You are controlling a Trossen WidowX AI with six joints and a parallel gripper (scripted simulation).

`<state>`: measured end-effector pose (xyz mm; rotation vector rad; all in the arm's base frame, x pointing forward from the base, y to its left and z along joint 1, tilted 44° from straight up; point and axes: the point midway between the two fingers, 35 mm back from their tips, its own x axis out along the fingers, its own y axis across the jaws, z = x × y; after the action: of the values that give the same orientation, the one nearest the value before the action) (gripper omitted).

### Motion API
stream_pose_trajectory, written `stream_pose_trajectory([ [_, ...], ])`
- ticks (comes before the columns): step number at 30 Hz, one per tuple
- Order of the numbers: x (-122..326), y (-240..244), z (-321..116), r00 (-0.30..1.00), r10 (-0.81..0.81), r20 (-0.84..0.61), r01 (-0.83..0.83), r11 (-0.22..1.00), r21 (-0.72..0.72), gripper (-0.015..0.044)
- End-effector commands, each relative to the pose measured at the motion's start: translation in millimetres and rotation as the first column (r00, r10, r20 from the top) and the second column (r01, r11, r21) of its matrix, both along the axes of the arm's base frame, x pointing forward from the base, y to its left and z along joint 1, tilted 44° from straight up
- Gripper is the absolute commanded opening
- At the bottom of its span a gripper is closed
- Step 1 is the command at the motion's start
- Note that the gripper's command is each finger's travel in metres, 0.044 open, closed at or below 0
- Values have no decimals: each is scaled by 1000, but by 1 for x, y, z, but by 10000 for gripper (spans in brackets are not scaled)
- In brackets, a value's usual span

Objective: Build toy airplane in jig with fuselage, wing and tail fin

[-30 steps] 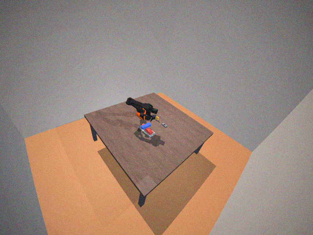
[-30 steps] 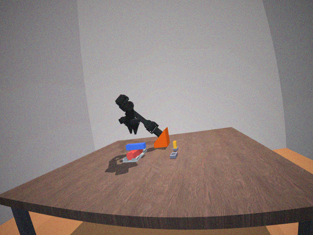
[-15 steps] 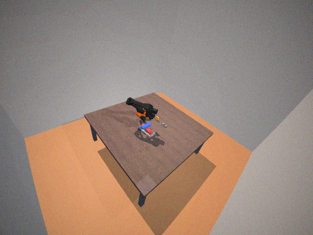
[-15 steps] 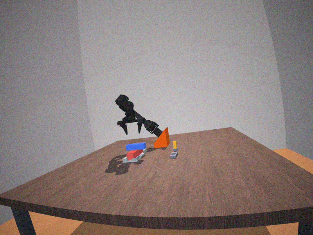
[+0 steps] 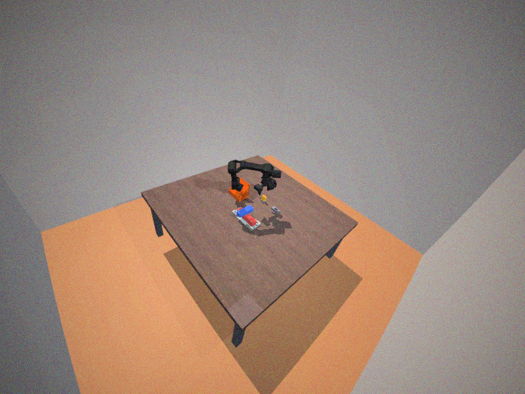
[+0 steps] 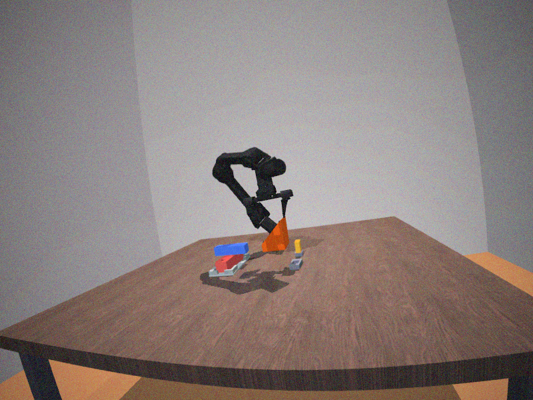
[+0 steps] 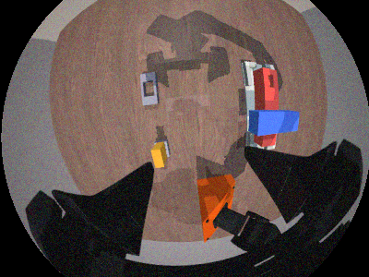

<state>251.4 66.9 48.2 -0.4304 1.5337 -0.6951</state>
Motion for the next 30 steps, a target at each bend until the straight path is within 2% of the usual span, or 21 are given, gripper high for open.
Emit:
stream_pose_trajectory([
  [1, -23, 40, -44, 1000, -13, -9, 13, 1000, -21, 440],
  [3, -35, 54, -62, 1000, -19, -6, 19, 999, -35, 440],
  [9, -37, 54, -66, 1000, -20, -6, 20, 999, -37, 440],
  [14, -42, 19, -104, 1000, -20, -5, 20, 999, -39, 440],
  [30, -45, 1, -123, 1000, -20, -4, 20, 999, -39, 440],
])
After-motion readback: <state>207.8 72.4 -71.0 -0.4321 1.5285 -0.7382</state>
